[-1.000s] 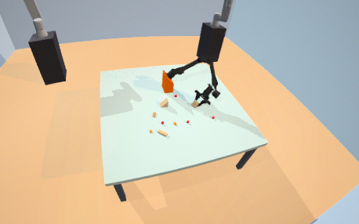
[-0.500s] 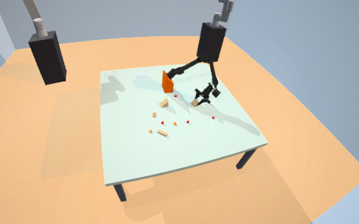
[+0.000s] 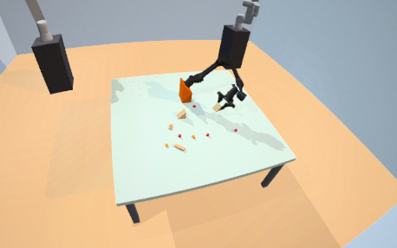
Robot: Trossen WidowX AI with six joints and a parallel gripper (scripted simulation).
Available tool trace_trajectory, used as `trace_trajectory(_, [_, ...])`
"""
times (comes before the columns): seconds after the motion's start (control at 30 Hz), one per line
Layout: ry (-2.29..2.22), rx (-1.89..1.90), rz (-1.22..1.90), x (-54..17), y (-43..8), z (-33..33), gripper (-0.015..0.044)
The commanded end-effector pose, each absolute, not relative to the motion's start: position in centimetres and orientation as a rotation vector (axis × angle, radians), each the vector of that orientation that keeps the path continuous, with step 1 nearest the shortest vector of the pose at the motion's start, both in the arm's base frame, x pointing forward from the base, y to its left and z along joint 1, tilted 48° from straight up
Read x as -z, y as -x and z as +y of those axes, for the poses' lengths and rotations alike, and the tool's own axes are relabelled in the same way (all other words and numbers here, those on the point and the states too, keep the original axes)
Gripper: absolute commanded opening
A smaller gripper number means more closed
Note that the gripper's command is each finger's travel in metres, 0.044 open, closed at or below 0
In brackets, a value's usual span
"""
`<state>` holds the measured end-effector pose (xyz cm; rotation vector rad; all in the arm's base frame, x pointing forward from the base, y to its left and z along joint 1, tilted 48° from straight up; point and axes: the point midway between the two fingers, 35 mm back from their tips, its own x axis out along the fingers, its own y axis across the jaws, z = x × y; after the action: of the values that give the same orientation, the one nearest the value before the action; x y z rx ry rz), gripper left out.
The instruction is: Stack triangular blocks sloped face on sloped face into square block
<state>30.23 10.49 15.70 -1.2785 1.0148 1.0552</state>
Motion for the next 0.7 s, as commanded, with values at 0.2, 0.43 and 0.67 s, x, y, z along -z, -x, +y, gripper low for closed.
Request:
trace_trajectory(0.2, [1.282, -1.046, 0.999, -16.9, -30.0, 9.6, 0.0000])
trace_trajectory(0.43, [1.274, -1.054, 1.006, -16.5, -30.0, 9.8, 0.0000])
trace_trajectory(0.67, [1.070, -1.156, 0.961, -15.2, -29.8, 9.4, 0.0000])
